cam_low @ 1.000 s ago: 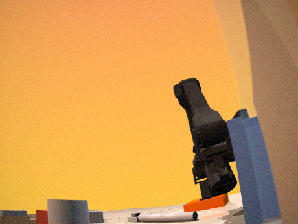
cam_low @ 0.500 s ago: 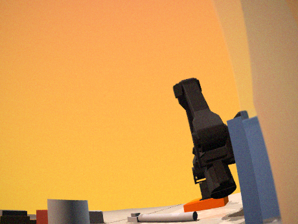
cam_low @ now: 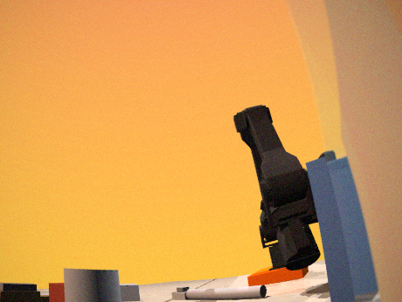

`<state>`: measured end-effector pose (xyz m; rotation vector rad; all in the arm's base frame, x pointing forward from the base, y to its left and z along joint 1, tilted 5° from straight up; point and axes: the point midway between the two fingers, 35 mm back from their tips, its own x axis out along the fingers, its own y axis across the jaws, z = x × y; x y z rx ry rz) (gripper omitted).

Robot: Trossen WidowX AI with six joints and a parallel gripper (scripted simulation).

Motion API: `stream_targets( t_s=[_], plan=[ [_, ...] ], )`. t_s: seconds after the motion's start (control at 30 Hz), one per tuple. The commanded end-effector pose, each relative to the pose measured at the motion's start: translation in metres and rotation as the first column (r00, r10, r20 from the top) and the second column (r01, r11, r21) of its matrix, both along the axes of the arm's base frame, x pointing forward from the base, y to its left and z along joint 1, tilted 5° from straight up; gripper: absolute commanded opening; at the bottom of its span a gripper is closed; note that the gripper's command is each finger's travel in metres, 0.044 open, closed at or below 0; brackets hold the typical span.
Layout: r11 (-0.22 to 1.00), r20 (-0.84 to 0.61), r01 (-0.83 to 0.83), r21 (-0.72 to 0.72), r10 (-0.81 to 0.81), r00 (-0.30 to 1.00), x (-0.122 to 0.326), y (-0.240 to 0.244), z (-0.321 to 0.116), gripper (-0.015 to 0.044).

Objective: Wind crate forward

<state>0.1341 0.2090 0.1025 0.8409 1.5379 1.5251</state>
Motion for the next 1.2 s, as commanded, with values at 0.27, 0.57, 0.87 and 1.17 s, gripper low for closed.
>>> stream_targets(
  t_s=[0.27, 0.57, 0.87, 1.17],
  plan=[
    [1.000, -0.001, 0.000, 0.000, 0.000, 1.000, 0.0007, 0.0009, -0.0016, 0.0000],
    [1.000, -0.001, -0.002, 0.000, 0.002, 1.000, 0.0006, 0.0011, -0.0035, 0.0000],
    [1.000, -0.001, -0.003, -0.001, 0.003, 1.000, 0.0006, 0.0012, -0.0054, 0.0000],
    [1.000, -0.001, -0.004, -0.001, 0.004, 1.000, 0.0003, 0.0010, -0.0071, 0.0000]
  ],
)
